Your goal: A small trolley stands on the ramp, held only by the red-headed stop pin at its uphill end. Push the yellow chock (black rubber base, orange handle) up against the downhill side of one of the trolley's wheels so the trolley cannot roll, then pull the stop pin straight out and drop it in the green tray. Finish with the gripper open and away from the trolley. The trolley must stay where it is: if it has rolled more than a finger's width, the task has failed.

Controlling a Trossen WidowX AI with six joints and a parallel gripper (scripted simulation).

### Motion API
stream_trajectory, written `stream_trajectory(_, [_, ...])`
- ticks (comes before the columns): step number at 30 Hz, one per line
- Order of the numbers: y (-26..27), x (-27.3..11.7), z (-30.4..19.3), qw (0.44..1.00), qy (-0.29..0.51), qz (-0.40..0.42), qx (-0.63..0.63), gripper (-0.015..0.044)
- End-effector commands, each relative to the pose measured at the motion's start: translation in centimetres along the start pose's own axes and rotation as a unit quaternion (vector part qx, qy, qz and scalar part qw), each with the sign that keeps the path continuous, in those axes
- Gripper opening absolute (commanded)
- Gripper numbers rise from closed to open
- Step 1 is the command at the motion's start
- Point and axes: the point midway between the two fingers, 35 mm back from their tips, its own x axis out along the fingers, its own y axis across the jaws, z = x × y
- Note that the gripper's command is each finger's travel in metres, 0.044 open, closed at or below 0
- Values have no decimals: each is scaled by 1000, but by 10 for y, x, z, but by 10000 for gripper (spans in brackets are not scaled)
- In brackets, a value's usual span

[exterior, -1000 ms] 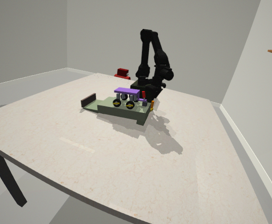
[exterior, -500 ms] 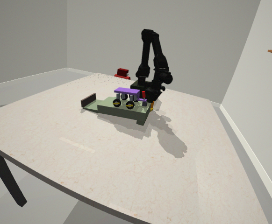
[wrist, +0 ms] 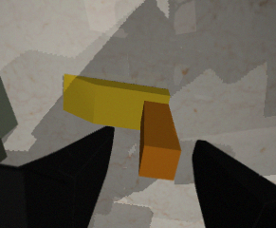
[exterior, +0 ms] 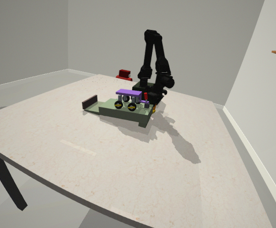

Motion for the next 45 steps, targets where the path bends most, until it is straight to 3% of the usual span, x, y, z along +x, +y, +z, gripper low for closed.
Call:
stream_trajectory(1, [-1,7,2,1000,-4,-1,-2,190])
stream_trajectory(11, [-1,19,2,1000,-4,-1,-2,190])
stream_trajectory(16, [-1,16,1,1000,-2,-1,0,59])
stream_trajectory(24, [-1,15,1,1000,-2,-1,0,0])
stream_trajectory(45, [-2,-58,1,1000,-3,-1,-2,0])
